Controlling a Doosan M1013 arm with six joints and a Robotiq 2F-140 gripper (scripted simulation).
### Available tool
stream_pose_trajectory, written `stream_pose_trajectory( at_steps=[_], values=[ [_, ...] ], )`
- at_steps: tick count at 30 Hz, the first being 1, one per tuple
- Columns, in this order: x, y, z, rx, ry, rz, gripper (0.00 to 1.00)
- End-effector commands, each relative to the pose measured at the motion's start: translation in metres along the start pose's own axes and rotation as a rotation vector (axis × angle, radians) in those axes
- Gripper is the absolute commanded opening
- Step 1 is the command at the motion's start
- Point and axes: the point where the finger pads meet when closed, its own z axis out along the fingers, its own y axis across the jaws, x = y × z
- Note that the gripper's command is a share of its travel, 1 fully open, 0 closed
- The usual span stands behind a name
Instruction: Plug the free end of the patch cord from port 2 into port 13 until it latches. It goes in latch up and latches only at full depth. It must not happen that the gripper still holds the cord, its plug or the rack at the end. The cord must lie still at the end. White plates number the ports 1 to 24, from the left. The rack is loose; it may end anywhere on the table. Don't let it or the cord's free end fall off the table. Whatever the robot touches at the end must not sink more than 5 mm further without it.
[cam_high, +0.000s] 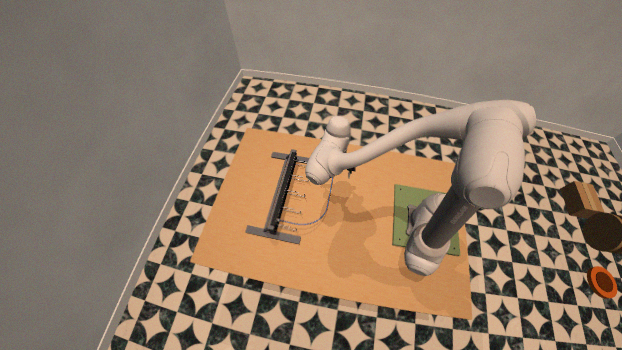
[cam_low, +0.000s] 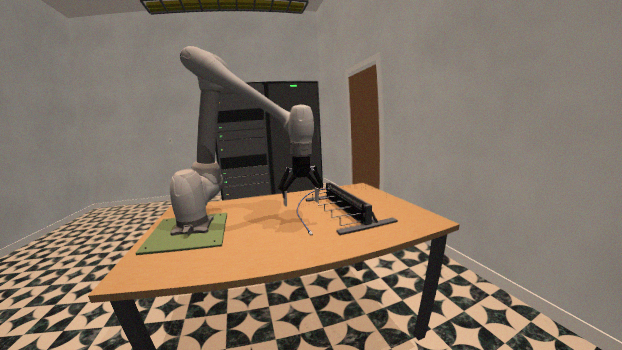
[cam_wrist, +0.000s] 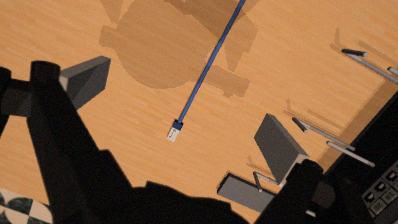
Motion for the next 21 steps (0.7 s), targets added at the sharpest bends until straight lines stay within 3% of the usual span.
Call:
stream_pose_trajectory(
  at_steps=[1,6,13,14,21],
  values=[
    [-0.042,0.003,0.005,-0.035,0.002,0.067,1.00],
    [-0.067,0.002,0.007,-0.055,0.000,0.109,1.00],
    [-0.071,0.002,0.007,-0.058,0.000,0.115,1.00],
    [-0.071,0.002,0.007,-0.058,0.000,0.115,0.00],
    [-0.071,0.002,0.007,-0.058,0.000,0.115,0.00]
  ],
)
